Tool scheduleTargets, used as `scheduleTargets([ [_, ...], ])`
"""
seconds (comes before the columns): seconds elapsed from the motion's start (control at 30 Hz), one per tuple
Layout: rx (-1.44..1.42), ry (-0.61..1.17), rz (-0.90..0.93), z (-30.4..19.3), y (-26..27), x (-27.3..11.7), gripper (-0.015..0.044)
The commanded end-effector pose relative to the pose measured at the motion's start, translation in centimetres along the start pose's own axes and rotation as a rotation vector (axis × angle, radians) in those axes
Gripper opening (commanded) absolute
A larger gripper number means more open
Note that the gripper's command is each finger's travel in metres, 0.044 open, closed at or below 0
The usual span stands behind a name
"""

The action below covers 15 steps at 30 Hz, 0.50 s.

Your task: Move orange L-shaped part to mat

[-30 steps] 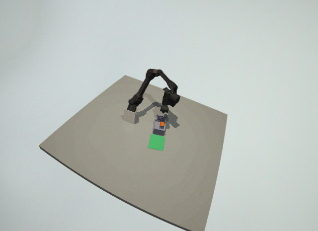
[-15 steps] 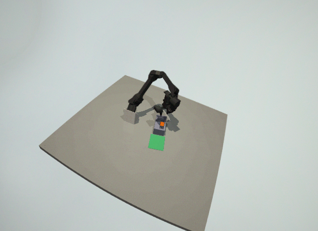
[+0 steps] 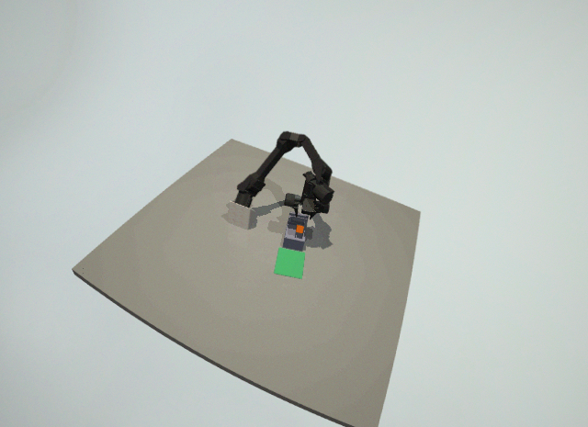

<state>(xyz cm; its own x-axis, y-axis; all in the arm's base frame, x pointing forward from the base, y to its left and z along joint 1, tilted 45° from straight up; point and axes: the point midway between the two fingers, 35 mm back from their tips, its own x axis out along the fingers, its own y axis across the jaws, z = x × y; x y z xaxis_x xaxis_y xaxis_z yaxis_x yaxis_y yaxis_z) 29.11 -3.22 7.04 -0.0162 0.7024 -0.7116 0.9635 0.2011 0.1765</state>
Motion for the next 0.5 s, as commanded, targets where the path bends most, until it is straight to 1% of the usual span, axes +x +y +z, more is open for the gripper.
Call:
scheduleTargets([
  [0.0,0.016,0.001,-0.006,0.0,-0.1,1.2,0.0280],
  [0.1,0.015,0.002,-0.006,0.0,-0.1,2.6,0.0280],
  [0.47,0.015,0.001,-0.006,0.0,-0.1,3.9,0.0280],
])
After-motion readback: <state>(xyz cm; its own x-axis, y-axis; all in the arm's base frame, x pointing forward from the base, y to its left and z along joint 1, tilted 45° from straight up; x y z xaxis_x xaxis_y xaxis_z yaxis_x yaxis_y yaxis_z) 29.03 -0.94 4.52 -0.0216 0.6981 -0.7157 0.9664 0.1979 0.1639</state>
